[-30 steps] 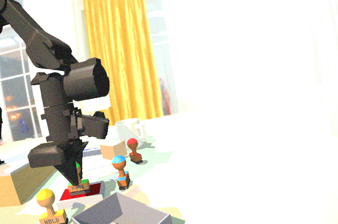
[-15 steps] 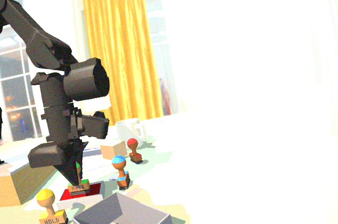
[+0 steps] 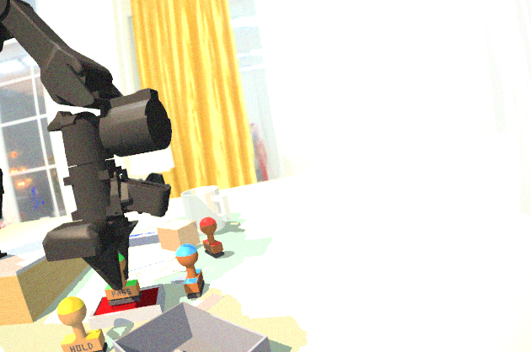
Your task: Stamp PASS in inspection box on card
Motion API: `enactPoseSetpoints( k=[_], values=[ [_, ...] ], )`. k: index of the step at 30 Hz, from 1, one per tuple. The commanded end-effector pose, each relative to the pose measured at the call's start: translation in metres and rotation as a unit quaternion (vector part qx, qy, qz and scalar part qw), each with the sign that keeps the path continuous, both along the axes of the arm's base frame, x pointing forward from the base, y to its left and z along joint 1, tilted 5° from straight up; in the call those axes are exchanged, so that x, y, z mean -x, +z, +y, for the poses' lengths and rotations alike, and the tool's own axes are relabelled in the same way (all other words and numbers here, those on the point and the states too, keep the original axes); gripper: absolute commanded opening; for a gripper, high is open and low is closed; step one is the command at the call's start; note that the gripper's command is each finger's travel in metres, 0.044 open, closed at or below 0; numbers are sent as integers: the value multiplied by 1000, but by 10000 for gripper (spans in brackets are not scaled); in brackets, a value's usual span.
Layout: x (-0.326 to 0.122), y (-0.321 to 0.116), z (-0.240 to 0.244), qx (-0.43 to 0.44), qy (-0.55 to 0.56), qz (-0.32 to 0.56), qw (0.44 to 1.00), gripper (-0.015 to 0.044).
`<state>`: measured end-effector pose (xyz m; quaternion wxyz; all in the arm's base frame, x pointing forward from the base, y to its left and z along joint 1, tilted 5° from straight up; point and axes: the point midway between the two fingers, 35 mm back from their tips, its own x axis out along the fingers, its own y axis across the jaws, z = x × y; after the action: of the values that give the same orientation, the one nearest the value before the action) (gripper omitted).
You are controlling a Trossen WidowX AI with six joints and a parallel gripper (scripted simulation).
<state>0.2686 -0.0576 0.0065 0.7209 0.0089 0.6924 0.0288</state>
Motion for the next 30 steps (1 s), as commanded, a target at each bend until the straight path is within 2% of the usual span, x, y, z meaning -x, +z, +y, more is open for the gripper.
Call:
enactPoseSetpoints(
  k=[1, 30],
  values=[
    [-1, 3, 0, -1, 0, -2, 1000, 0],
    [0, 41, -3, -1, 0, -2, 1000, 0]
  ],
)
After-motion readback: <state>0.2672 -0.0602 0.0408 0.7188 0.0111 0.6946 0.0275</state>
